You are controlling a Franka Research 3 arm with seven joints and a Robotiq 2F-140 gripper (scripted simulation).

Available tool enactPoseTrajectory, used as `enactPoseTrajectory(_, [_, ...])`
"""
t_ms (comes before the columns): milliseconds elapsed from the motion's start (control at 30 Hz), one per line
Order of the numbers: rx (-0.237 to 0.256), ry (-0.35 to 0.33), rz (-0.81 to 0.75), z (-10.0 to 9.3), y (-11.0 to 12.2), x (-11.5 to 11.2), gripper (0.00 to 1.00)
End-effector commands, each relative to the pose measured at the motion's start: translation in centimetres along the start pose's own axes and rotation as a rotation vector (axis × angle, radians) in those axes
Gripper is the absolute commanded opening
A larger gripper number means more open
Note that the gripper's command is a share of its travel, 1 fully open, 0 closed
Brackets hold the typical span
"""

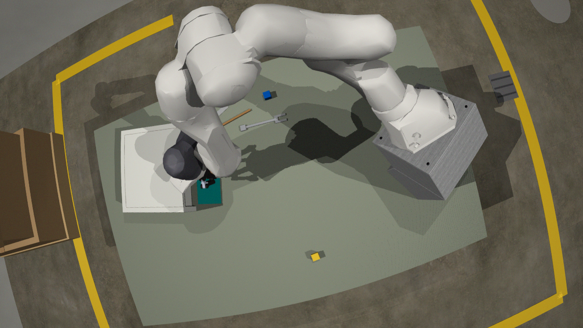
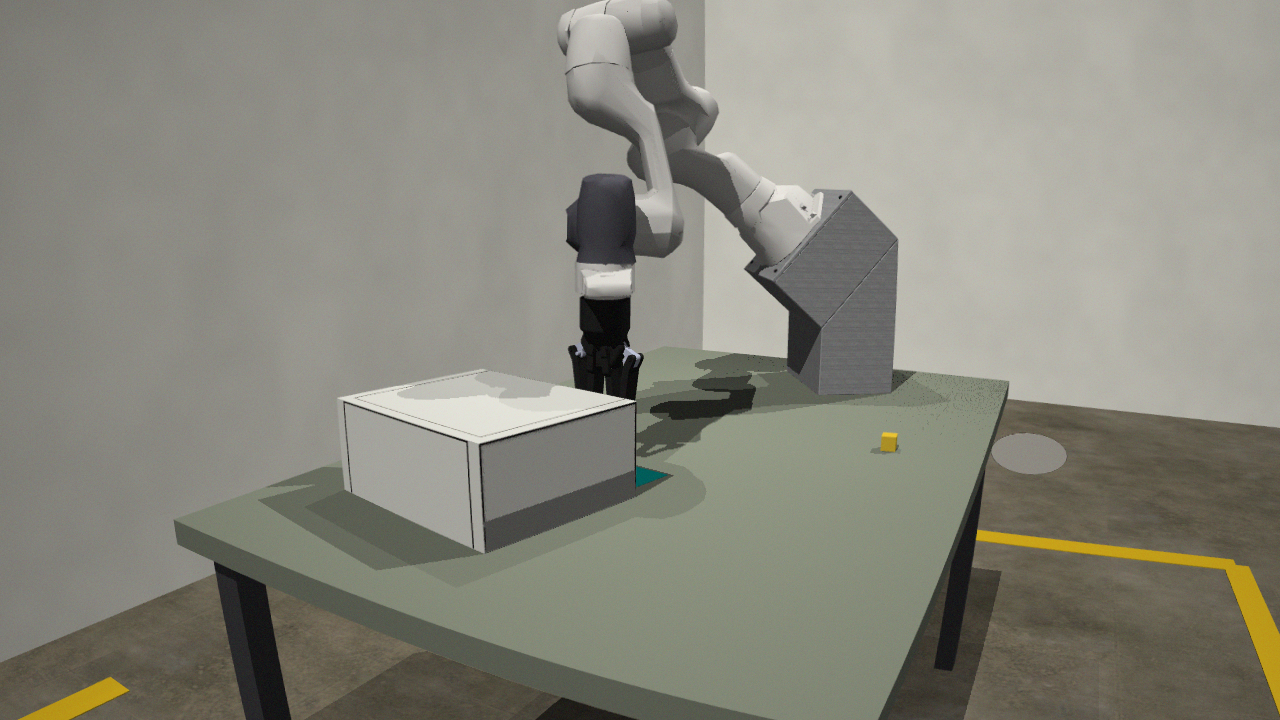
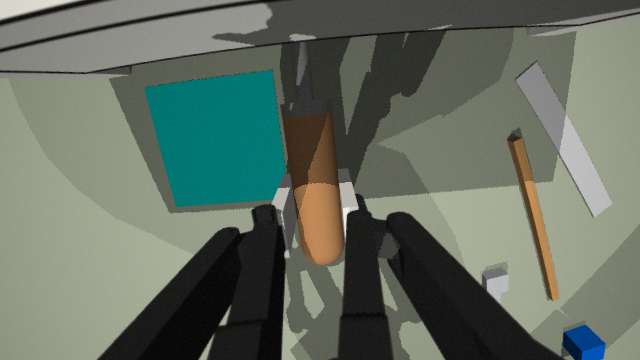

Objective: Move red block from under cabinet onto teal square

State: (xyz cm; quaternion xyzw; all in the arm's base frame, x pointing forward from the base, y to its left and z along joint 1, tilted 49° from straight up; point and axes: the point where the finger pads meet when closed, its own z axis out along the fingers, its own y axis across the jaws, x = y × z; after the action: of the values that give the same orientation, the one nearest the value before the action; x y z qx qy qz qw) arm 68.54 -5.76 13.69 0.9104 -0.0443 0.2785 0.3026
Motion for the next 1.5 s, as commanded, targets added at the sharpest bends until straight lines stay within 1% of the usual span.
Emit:
enactPoseTrajectory(0, [0.001,0.000,0.008,-0.04,-0.11,0.09,0.00])
enactPoseTrajectory(1133, [0.001,0.000,0.008,-0.04,-0.11,-0.02,0.00])
enactPoseTrajectory(1467, [0.001,0.000,0.009,-0.04,-0.12,-0.50,0.00])
